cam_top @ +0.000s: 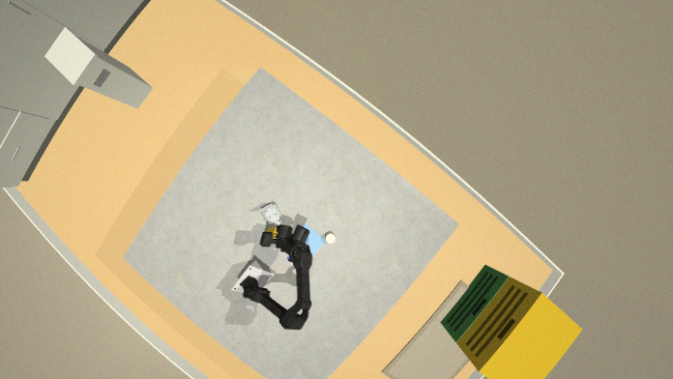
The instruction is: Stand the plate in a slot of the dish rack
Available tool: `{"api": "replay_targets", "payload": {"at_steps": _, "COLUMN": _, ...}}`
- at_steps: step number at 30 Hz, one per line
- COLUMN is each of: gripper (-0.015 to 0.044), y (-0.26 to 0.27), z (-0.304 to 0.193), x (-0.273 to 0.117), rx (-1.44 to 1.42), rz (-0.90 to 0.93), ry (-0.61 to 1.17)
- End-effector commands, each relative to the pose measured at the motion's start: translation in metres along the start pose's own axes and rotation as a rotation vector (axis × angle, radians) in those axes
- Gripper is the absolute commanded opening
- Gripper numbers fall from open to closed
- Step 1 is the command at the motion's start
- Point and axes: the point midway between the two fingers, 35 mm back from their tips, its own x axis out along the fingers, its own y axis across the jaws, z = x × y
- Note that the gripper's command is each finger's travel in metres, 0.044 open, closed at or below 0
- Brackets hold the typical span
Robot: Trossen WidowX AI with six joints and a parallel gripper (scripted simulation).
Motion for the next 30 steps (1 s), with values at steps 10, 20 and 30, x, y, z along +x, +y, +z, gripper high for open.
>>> {"api": "replay_targets", "payload": {"at_steps": 10, "gripper": 0.0, "y": -0.011, "z": 0.0, "x": 0.009, "rx": -0.274, "rz": 0.137, "ry": -0.161}}
{"api": "replay_targets", "payload": {"at_steps": 20, "gripper": 0.0, "y": -0.021, "z": 0.0, "x": 0.013, "rx": -0.475, "rz": 0.198, "ry": -0.34}}
{"api": "replay_targets", "payload": {"at_steps": 30, "gripper": 0.0, "y": -0.031, "z": 0.0, "x": 0.013, "rx": -0.675, "rz": 0.192, "ry": -0.545}}
